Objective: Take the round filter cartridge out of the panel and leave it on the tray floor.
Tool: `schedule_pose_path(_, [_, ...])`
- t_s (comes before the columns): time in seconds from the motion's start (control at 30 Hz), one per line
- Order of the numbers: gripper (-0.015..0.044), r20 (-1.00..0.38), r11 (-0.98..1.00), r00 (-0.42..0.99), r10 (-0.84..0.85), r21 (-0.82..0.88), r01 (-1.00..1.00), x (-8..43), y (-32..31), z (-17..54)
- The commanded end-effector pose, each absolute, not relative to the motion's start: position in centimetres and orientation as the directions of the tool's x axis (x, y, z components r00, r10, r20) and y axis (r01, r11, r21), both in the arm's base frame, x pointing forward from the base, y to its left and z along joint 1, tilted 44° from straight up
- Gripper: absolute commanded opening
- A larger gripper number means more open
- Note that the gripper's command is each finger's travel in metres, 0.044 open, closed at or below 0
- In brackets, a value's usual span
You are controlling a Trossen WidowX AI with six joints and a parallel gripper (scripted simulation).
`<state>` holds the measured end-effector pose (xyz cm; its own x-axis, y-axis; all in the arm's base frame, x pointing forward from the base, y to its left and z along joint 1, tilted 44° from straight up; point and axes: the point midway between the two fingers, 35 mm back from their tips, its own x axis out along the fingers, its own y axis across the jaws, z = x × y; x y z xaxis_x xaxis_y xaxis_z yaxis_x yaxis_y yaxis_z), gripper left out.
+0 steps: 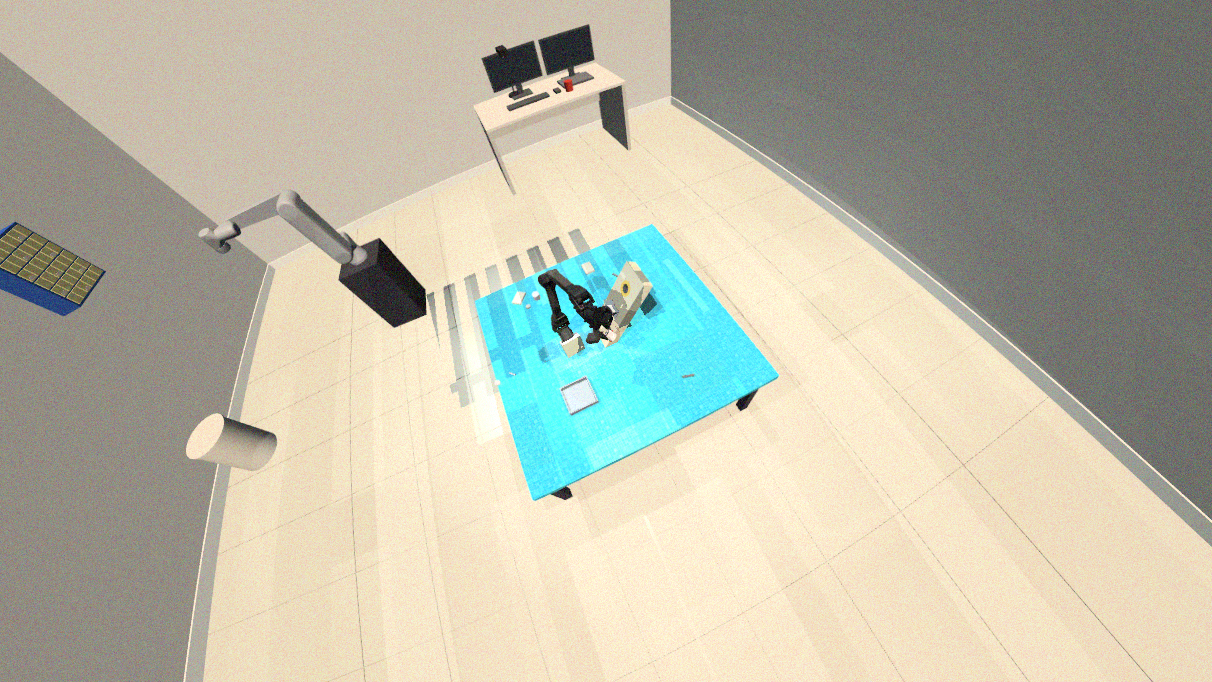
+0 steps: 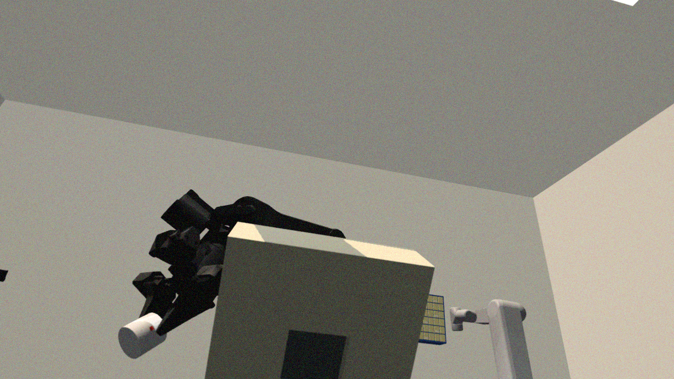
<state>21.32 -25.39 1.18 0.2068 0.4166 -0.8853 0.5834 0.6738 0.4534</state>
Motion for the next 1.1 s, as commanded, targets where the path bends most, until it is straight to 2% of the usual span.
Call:
schedule_pose_path(0.0, [0.0, -0.918, 0.613, 0.17, 0.359, 0.369, 0.698, 19.5, -26.9, -0.4])
schedule_pose_path(0.2, [0.0, -0.957, 0.476, 0.1, 0.273, 0.225, 0.85, 16.4, -29.0, -2.7])
schedule_pose_path(0.4, [0.0, -0.96, 0.462, 0.092, 0.265, 0.21, 0.862, 15.8, -29.1, -3.1])
schedule_pose_path(1.07, [0.0, -0.974, 0.134, -0.137, 0.18, -0.114, 0.984, 1.3, -27.3, -11.4])
